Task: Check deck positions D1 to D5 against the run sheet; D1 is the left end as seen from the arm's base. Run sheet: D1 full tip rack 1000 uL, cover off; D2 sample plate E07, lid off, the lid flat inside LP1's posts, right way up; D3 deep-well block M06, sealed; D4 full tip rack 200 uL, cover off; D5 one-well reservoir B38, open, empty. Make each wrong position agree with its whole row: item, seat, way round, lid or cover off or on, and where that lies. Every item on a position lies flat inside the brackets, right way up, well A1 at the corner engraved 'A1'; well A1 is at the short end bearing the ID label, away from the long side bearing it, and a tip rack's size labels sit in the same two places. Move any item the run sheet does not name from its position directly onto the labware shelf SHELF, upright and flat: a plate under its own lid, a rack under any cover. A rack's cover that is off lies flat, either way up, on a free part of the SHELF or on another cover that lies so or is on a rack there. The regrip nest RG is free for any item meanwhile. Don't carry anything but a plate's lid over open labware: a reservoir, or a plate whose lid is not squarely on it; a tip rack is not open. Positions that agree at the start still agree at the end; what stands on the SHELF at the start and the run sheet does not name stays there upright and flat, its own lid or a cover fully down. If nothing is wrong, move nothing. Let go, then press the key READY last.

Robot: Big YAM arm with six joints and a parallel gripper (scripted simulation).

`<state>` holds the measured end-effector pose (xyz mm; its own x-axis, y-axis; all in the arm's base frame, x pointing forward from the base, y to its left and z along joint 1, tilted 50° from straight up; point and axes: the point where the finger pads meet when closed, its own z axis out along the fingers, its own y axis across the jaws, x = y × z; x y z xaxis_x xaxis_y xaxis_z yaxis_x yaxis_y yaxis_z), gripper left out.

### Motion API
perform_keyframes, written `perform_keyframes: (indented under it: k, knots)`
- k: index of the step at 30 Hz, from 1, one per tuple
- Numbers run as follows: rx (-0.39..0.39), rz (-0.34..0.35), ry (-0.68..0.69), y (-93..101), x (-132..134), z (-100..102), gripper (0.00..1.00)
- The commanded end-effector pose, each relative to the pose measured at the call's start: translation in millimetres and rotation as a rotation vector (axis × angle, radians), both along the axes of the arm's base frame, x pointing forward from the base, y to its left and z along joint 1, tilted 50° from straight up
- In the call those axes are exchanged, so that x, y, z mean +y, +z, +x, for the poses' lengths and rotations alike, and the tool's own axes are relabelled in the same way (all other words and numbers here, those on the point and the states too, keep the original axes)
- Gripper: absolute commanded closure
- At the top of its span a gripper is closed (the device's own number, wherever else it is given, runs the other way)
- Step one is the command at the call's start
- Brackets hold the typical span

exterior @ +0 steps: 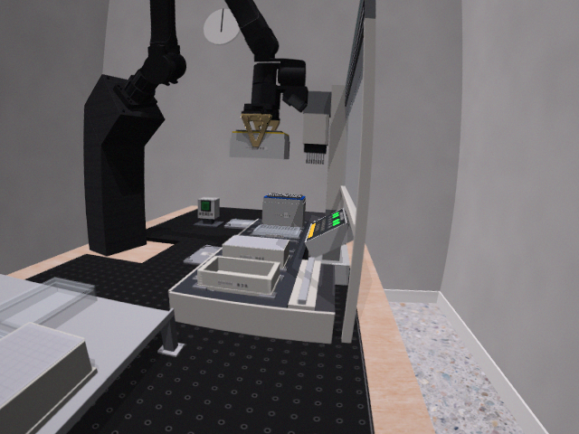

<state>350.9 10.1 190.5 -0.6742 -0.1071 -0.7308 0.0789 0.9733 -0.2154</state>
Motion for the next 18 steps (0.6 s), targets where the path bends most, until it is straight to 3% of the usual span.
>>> perform_keyframes:
  k: [1,4,18]
  knots:
    - [-0.051,0.014,0.008,4.9,3.4,-8.6,1.00]
    - [-0.051,0.014,0.007,1.0,2.8,-11.8,1.00]
    - [-0.047,0.014,0.006,-53.0,-5.9,-57.2,1.00]
